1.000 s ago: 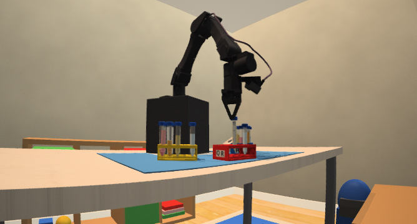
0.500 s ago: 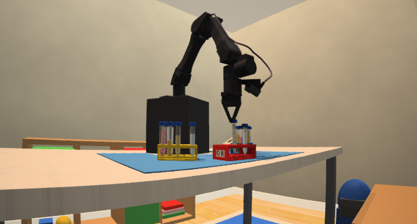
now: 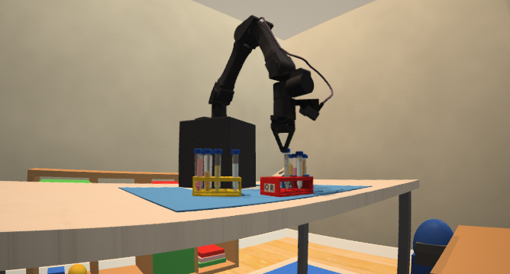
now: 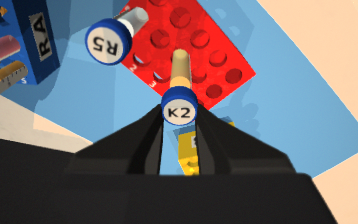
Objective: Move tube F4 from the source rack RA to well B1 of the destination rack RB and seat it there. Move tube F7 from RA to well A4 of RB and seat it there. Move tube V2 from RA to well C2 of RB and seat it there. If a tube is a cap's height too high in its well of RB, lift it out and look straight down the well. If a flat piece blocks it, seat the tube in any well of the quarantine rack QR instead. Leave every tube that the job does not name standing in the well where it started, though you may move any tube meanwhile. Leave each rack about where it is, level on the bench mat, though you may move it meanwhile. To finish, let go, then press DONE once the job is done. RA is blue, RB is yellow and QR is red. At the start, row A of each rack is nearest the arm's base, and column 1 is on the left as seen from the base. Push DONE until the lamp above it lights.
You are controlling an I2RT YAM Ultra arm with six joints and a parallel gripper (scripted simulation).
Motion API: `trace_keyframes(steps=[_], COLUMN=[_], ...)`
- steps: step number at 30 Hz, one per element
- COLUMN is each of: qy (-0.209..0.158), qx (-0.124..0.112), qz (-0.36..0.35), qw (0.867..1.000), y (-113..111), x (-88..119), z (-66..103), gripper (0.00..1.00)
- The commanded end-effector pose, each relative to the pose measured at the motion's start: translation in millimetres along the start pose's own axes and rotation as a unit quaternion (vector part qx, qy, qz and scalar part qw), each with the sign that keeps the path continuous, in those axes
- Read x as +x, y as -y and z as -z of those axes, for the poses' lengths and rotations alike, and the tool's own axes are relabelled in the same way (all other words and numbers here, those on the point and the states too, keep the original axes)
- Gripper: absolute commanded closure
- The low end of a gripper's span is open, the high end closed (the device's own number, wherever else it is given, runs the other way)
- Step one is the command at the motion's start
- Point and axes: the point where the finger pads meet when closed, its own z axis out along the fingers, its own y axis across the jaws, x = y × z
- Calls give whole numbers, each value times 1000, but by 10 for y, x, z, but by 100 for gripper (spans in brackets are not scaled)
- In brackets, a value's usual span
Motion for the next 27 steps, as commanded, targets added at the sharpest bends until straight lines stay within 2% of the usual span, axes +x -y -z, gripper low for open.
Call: trace_keyframes(steps=[1, 27], qy=[10, 3], qx=[13, 8], qz=[-3, -3], qw=[1000, 1000], y=[124, 83], x=[-68, -10], z=[-14, -103], gripper=[100, 100])
